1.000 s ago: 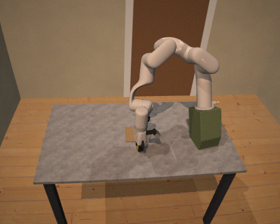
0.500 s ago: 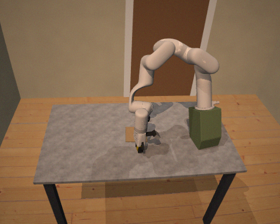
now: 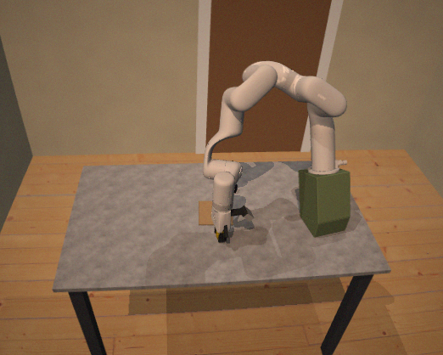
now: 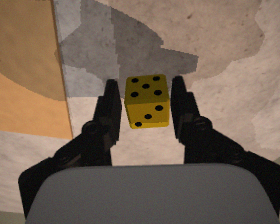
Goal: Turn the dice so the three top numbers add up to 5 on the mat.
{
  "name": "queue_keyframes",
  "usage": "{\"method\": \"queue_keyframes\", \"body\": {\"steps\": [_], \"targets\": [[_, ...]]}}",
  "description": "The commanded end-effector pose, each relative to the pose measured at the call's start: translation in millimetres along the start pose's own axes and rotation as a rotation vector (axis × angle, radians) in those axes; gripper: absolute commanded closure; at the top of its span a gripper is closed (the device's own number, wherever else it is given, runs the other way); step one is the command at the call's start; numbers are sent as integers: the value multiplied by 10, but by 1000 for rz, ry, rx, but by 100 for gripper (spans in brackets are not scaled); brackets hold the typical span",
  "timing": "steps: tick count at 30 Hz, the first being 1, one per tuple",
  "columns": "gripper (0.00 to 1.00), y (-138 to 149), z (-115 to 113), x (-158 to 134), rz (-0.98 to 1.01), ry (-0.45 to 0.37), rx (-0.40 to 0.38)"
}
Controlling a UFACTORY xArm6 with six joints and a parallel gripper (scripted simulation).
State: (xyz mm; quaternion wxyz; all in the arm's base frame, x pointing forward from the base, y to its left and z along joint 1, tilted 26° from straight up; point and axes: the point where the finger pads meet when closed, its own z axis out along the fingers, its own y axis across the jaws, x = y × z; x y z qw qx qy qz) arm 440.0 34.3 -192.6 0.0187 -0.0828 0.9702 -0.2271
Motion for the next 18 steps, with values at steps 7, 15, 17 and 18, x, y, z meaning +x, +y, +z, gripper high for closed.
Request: {"method": "queue_keyframes", "body": {"steps": [7,15,17,18], "targets": [[53,1,-12,-16,0,-3,-1],[53,1,-12,-16,0,-3,-1],[73,1,-12,-16,0,-3,-1],[73,1,-12,-16,0,-3,-1]]}}
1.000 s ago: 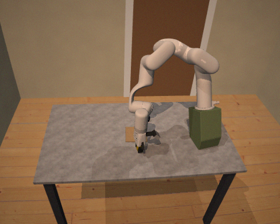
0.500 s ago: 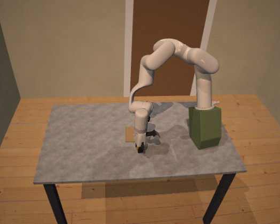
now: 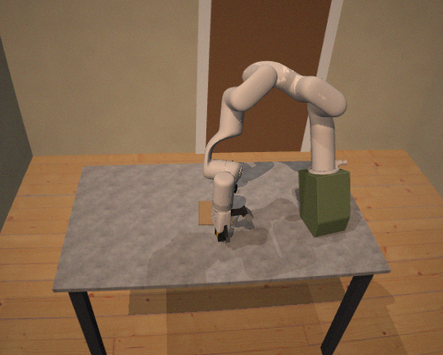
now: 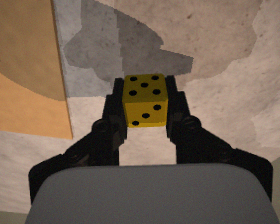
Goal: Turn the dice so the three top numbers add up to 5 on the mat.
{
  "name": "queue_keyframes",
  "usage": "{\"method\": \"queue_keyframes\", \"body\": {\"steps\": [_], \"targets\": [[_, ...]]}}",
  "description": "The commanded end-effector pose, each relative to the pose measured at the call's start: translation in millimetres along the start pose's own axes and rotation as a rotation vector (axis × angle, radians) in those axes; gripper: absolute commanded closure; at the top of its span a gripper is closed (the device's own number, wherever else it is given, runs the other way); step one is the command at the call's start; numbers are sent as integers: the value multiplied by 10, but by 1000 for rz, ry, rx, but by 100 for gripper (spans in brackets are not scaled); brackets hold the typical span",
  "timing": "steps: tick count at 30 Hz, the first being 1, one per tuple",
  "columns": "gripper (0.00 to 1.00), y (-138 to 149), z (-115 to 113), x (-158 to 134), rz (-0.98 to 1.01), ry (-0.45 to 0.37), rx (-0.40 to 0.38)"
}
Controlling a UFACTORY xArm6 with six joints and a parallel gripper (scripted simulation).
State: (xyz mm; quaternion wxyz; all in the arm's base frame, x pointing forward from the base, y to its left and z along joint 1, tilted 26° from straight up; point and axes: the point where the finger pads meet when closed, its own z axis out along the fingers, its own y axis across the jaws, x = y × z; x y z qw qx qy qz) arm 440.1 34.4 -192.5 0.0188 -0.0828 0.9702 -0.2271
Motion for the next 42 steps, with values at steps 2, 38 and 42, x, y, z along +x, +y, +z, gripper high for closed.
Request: {"method": "queue_keyframes", "body": {"steps": [2,38,42], "targets": [[73,1,-11,-15,0,-3,-1],[73,1,-74,-15,0,-3,-1],[73,1,-279,-15,0,-3,-1]]}}
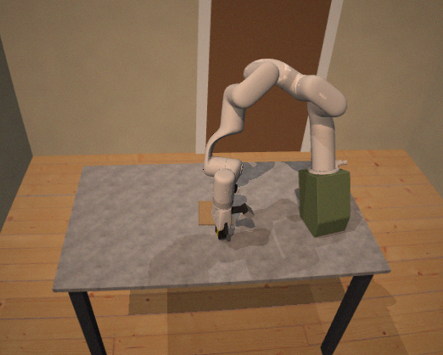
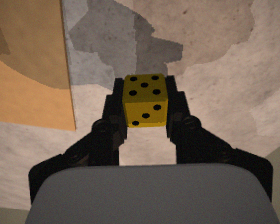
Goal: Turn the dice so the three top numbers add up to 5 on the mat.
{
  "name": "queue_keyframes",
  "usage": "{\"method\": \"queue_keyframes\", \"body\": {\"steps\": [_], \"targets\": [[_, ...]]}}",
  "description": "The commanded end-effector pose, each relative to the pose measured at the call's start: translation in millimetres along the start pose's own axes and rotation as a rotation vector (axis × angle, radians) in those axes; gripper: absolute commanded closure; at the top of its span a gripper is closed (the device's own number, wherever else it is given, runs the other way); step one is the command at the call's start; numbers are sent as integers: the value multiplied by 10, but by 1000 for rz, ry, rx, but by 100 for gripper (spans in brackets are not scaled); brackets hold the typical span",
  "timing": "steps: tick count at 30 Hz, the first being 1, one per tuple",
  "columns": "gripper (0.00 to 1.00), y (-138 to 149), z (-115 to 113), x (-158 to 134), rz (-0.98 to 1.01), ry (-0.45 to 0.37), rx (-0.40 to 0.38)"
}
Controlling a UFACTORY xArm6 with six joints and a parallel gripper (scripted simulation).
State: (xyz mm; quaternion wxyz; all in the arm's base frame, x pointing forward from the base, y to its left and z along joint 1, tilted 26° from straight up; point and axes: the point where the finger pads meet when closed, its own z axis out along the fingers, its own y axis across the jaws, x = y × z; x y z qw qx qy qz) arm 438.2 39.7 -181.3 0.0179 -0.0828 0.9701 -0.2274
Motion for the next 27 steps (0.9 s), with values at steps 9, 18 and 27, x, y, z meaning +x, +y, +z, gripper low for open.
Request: {"method": "queue_keyframes", "body": {"steps": [9,18,27], "targets": [[73,0,-728,-21,1,-5,-1],[73,-1,-886,-20,1,-5,-1],[73,-108,-891,-19,16,-5,-2]]}}
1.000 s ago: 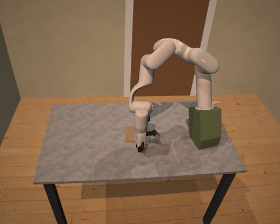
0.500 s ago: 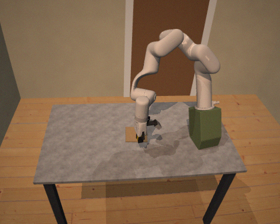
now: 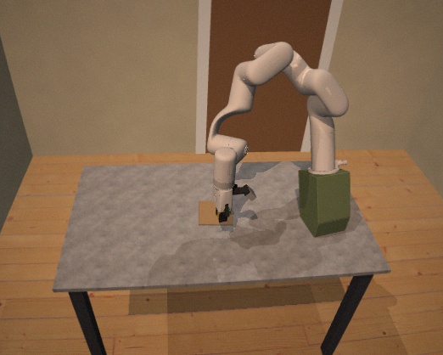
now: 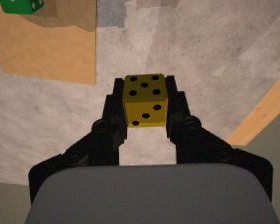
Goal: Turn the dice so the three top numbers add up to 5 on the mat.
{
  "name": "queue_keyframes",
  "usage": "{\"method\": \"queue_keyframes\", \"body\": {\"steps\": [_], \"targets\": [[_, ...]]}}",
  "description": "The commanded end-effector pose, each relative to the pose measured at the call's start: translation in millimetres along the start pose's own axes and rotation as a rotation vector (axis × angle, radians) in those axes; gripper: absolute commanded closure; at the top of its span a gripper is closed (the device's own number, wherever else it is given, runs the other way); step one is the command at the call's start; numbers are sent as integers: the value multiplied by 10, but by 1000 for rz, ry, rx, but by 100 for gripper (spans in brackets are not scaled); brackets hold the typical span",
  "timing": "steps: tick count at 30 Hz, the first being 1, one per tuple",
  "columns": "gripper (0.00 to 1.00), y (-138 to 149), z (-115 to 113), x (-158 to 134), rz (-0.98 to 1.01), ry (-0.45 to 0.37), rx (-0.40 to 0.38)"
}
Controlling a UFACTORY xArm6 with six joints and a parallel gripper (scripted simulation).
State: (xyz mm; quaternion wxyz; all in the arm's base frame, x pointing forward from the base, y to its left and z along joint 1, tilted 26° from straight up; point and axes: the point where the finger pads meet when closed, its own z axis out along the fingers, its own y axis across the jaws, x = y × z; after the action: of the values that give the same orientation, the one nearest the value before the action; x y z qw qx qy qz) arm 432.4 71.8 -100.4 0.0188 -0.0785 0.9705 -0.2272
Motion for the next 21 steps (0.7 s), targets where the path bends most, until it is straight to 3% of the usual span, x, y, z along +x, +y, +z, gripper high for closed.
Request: {"method": "queue_keyframes", "body": {"steps": [1,2,3,4,5,6,9,21], "targets": [[73,-226,-28,-18,35,-5,-3],[73,-484,-36,8,73,-6,-3],[73,-484,-36,8,73,-6,-3],[73,-764,-44,55,115,-6,-3],[73,-764,-44,55,115,-6,-3],[73,-1012,-49,115,153,-6,-2],[73,-1267,-54,196,193,-5,1],[73,-1281,-55,201,195,-5,1]]}}
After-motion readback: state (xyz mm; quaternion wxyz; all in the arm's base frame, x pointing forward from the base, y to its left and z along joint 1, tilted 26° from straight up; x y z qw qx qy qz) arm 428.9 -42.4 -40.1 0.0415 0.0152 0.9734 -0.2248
